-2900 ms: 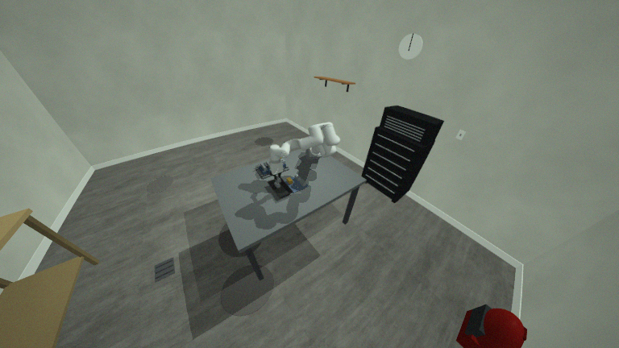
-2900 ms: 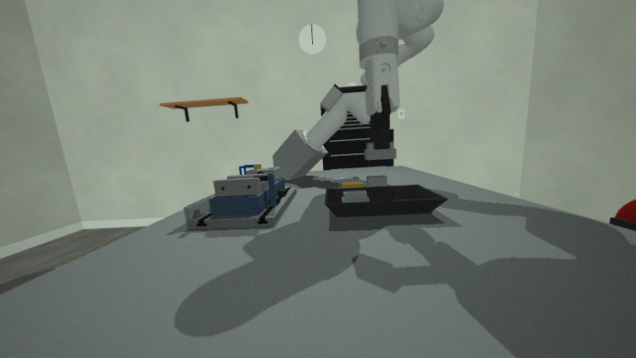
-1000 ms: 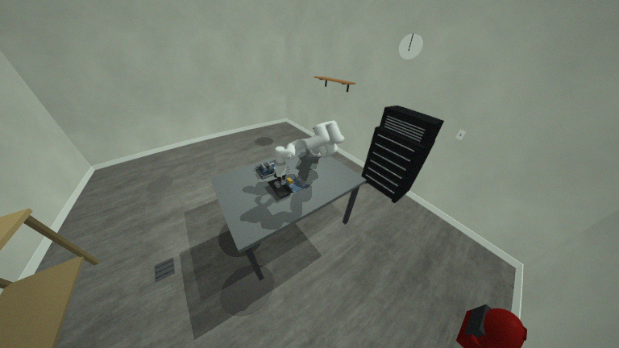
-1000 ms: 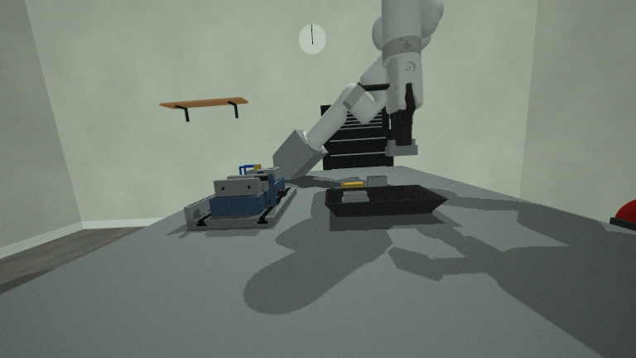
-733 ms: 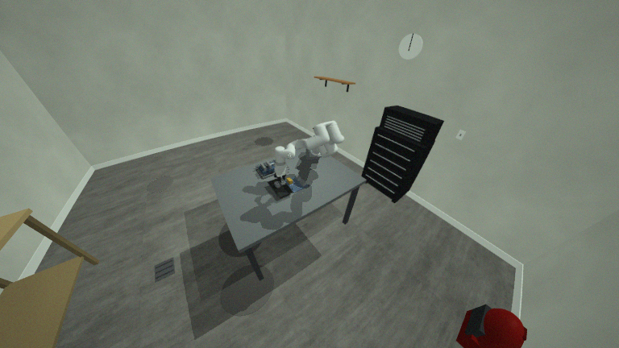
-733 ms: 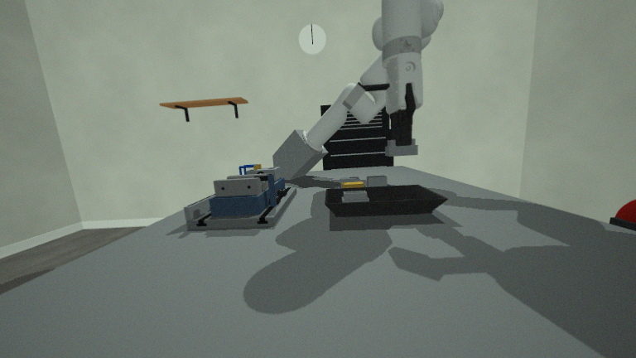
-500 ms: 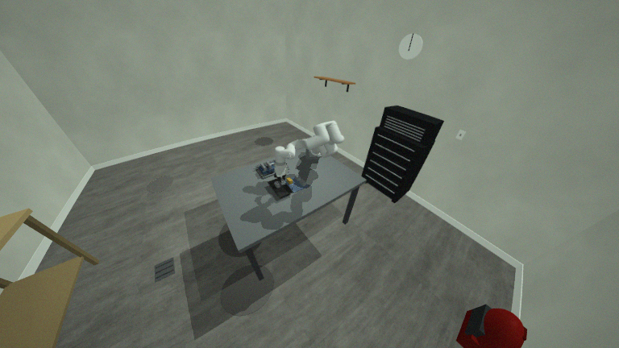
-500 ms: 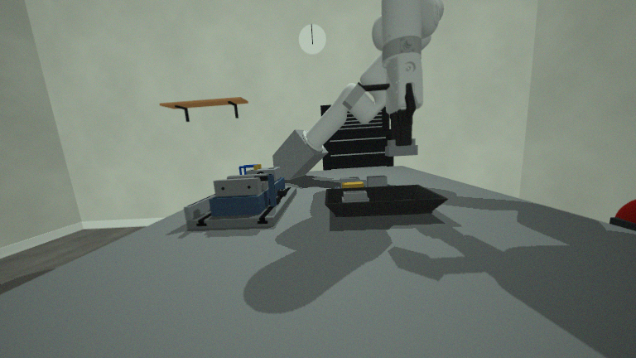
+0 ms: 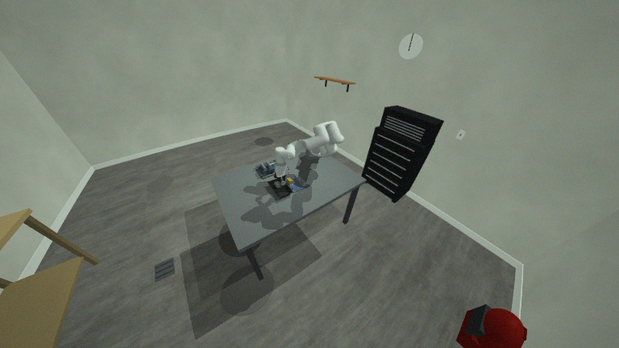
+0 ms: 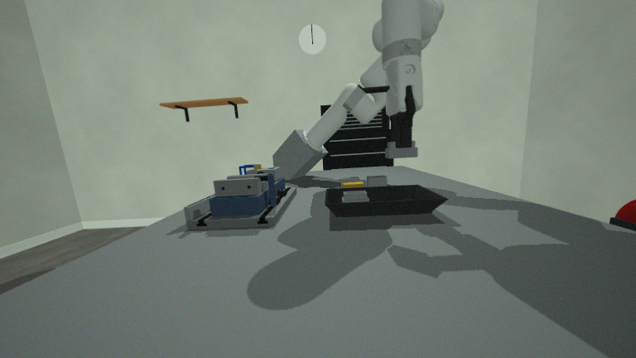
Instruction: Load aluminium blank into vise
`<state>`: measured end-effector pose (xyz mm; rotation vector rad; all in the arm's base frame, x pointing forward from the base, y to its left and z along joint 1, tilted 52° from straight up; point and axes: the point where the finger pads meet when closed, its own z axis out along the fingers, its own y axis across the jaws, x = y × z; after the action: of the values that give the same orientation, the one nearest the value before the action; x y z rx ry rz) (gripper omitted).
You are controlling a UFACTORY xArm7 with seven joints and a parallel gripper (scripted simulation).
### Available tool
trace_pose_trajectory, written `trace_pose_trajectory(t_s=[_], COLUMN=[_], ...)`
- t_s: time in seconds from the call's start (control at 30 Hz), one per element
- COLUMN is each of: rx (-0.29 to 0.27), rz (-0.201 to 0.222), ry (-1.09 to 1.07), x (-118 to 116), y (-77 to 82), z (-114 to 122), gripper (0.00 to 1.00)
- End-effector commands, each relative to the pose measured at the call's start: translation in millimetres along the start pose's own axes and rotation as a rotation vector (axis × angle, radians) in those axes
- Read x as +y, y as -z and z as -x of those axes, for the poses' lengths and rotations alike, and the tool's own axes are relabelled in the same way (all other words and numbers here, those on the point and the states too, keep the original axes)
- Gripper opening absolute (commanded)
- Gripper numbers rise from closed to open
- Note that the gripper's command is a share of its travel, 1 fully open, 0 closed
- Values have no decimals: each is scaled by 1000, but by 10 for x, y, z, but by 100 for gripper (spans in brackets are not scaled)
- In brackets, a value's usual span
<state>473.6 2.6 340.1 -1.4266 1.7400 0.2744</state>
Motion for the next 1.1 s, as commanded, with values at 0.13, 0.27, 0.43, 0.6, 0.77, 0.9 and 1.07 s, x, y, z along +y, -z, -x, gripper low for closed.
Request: trace_pose_trajectory(t_s=[0.13,0.27,0.43,0.6,0.77,0.9,1.07], rx=[0,0,0,0,0,0,0], rz=[-5,-5,-5,-5,-5,-5,-5], ry=[0,0,0,0,0,0,0], x=[-14,-14,-15,-15,-16,-16,-17], y=[-61,-87,-164,-253,-311,-392,-495], z=[-3,-3,-3,-3,-4,-4,-4], gripper=[0,0,0,0,0,0,0])
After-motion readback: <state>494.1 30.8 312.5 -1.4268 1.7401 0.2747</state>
